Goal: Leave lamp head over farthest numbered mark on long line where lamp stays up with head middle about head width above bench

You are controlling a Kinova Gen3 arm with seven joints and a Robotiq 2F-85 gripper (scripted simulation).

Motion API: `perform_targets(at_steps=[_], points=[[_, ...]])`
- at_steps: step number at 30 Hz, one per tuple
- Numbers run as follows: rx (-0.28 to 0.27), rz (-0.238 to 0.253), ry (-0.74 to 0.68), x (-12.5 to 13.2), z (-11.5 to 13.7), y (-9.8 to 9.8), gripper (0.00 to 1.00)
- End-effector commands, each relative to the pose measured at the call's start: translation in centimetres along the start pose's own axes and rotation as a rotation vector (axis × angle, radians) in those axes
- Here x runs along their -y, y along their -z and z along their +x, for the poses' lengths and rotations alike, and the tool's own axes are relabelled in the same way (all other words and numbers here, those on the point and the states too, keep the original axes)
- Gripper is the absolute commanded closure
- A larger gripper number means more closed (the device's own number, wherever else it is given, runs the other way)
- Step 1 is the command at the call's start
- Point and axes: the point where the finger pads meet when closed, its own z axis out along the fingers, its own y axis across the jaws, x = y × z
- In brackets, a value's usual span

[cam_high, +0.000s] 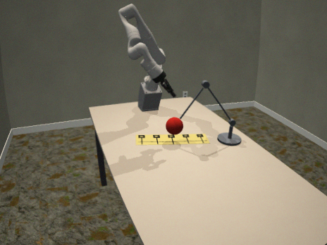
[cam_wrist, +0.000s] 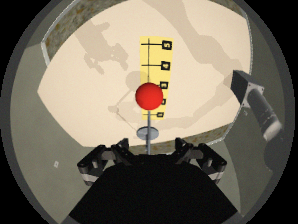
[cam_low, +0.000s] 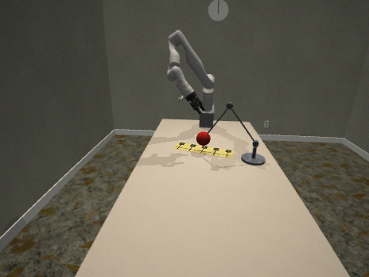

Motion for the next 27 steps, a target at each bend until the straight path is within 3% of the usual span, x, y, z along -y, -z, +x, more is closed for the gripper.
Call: perform_targets(at_steps=[1,27], points=[[0.002,0.002,0.0,0.19,0.15,0.28,0.0],[0.004,-0.003,0.003,0.17,0.32,0.51,0.0]])
